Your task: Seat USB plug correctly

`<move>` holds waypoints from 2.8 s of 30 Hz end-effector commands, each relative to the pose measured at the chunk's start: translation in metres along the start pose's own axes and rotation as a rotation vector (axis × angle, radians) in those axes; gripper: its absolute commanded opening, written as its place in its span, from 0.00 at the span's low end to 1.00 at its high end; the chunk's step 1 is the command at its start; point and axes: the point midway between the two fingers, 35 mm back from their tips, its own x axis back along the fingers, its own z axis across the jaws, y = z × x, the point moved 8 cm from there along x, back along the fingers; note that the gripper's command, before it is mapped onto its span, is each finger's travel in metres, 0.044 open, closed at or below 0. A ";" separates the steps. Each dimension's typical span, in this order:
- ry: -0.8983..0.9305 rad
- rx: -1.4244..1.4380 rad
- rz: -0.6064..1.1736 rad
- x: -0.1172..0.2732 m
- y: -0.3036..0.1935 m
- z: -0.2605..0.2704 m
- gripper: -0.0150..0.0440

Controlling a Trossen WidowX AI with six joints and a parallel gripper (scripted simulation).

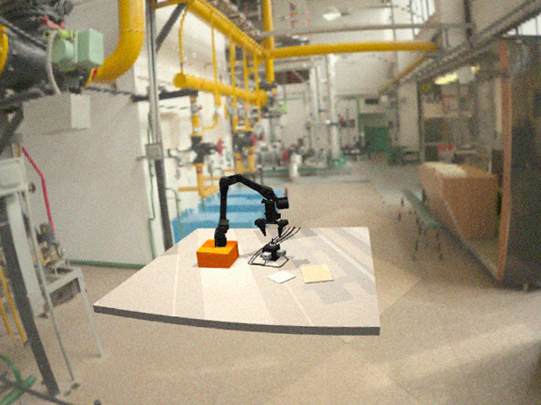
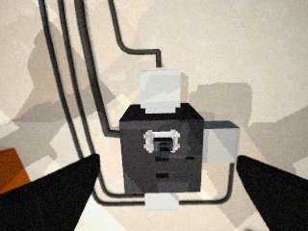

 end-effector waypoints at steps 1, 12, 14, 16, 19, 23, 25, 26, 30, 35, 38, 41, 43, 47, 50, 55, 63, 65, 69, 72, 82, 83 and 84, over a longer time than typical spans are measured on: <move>0.006 0.004 0.000 -0.006 0.000 0.001 1.00; 0.006 0.004 0.000 -0.016 0.000 0.001 1.00; 0.006 0.004 0.000 -0.016 0.000 0.001 1.00; 0.006 0.004 0.000 -0.016 0.000 0.001 1.00; 0.002 0.000 0.002 -0.014 0.000 0.000 0.87; 0.002 0.000 0.002 -0.014 0.000 0.000 0.69; 0.002 0.000 0.002 -0.014 0.000 0.000 0.60; 0.002 0.000 0.002 -0.014 0.000 0.000 0.56; 0.002 0.000 0.002 -0.014 0.000 0.000 0.38; 0.002 0.000 0.002 -0.014 0.000 0.000 0.25; 0.002 0.000 0.002 -0.014 0.000 0.000 0.25; 0.002 0.000 0.002 -0.014 0.000 0.000 0.25; 0.002 0.000 0.002 -0.014 0.000 0.000 0.25; 0.002 0.000 0.002 -0.014 0.000 0.000 0.25; 0.002 0.000 0.002 -0.014 0.000 0.000 0.25; 0.003 0.000 0.002 -0.012 0.000 0.001 0.25; 0.003 0.000 0.002 -0.006 0.000 0.001 0.25; 0.003 0.000 0.002 -0.005 0.000 0.001 0.25; 0.003 0.000 0.002 -0.002 0.000 0.001 0.25; 0.003 0.000 0.002 0.000 0.000 0.001 0.25; 0.003 0.000 0.002 0.006 0.000 0.000 0.25; 0.003 0.000 0.002 0.007 0.000 0.000 0.25; 0.003 0.000 0.002 0.008 0.000 0.000 0.25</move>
